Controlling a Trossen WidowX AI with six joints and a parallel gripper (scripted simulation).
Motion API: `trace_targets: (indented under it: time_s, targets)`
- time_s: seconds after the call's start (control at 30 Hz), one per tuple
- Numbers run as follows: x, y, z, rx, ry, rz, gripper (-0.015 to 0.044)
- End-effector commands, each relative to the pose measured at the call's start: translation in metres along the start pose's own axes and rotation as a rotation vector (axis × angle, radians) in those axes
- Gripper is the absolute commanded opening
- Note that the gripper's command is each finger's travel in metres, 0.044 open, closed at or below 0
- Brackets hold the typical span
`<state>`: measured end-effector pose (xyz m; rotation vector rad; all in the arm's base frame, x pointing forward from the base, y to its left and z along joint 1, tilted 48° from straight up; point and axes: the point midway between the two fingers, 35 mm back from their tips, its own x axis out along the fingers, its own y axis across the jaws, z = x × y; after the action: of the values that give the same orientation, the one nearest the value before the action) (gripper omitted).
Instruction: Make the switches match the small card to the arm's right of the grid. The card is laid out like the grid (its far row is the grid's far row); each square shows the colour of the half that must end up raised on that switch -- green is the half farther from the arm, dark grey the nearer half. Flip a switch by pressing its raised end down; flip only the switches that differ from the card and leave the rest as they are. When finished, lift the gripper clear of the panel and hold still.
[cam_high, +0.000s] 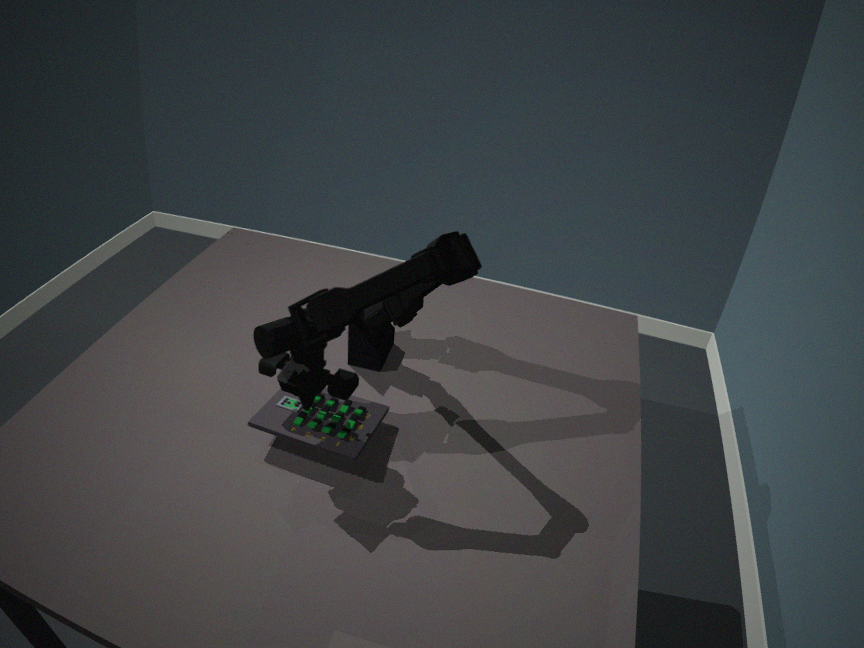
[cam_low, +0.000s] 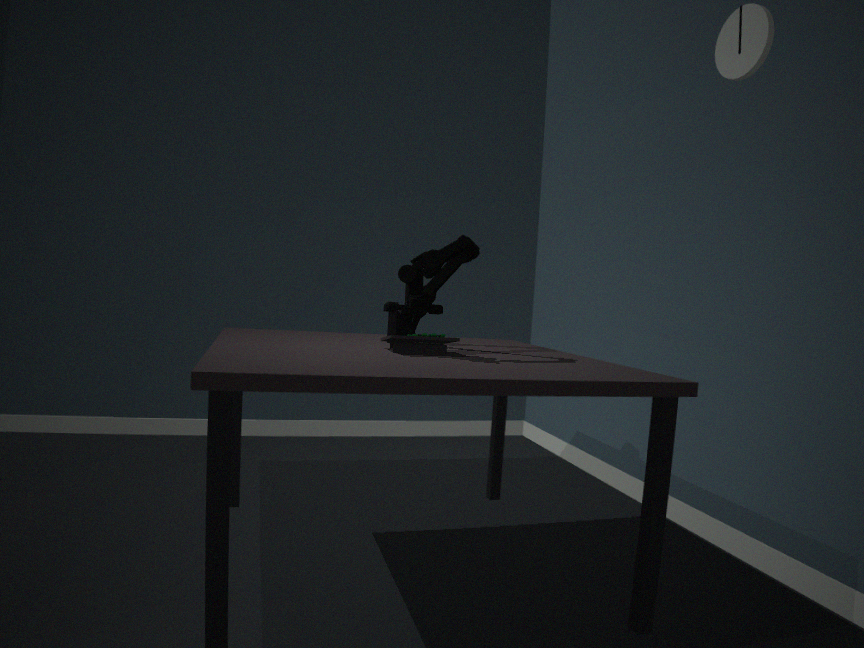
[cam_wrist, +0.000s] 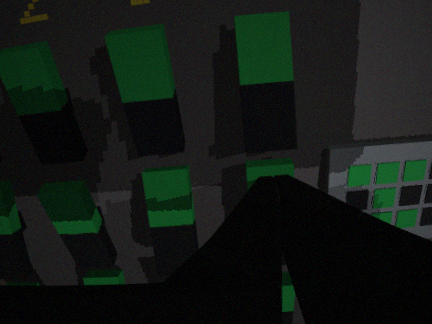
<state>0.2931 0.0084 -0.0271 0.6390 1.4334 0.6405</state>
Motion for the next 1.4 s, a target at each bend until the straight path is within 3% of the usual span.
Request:
trace_targets:
  time_s: [0.0, 0.23, 0.4, 0.67, 0.9, 1.03, 1.37]
  targets:
    - [0.001, 0.0, 0.0, 0.006, -0.001, 0.004, 0.0]
    - [-0.064, 0.0, -0.003, 0.007, -0.026, 0.002, 0.0]
    - [-0.065, 0.008, -0.005, 0.007, -0.026, 0.001, 0.0]
    - [-0.063, 0.09, -0.041, 0.009, -0.024, 0.005, 0.0]
    - [-0.061, 0.092, -0.042, 0.009, -0.023, 0.006, 0.0]
    - [-0.03, 0.092, -0.04, 0.008, 0.0, 0.007, 0.0]
    - [-0.018, 0.093, -0.04, 0.008, 0.001, 0.008, 0.0]
